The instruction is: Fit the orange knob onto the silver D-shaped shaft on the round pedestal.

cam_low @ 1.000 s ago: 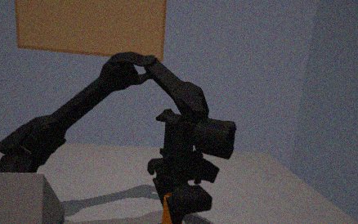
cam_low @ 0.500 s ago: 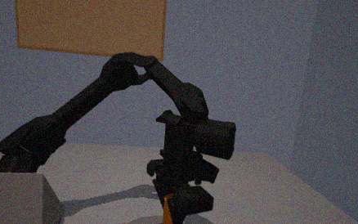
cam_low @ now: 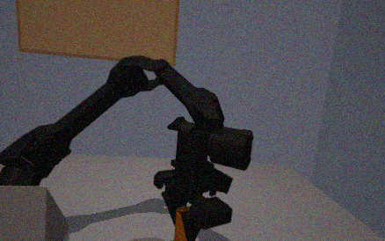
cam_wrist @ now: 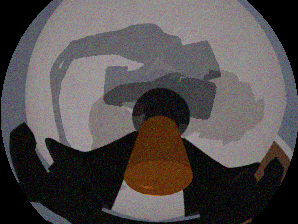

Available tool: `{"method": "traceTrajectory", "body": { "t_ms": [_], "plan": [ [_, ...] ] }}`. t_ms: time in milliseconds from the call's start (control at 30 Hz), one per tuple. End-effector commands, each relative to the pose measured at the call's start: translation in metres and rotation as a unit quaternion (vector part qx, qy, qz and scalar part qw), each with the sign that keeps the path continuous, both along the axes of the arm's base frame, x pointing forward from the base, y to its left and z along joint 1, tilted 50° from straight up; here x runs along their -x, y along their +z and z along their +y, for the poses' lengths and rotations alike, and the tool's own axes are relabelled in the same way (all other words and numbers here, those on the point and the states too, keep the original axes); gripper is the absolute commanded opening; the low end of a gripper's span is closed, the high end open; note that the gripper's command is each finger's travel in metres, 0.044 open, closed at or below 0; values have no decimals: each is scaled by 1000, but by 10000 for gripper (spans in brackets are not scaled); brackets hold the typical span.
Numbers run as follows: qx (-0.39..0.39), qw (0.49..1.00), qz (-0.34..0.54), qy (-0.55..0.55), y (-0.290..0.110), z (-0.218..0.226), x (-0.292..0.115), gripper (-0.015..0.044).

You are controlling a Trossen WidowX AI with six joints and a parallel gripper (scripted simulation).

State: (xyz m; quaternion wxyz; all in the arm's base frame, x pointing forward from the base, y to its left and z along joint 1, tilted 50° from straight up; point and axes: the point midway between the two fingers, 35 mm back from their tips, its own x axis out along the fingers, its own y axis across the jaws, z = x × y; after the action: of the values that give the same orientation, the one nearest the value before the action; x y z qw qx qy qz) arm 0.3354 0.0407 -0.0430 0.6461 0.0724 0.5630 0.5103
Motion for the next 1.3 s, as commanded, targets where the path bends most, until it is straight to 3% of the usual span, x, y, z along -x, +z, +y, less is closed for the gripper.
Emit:
{"method": "traceTrajectory", "body": {
  "t_ms": [0,1000,1267],
  "plan": [
    [-8,999,-41,33,0,-2,-2,0],
    [-8,999,-41,33,1,-1,-1,0],
    [-24,988,-118,101,1,-2,-2,0]
  ]
}}
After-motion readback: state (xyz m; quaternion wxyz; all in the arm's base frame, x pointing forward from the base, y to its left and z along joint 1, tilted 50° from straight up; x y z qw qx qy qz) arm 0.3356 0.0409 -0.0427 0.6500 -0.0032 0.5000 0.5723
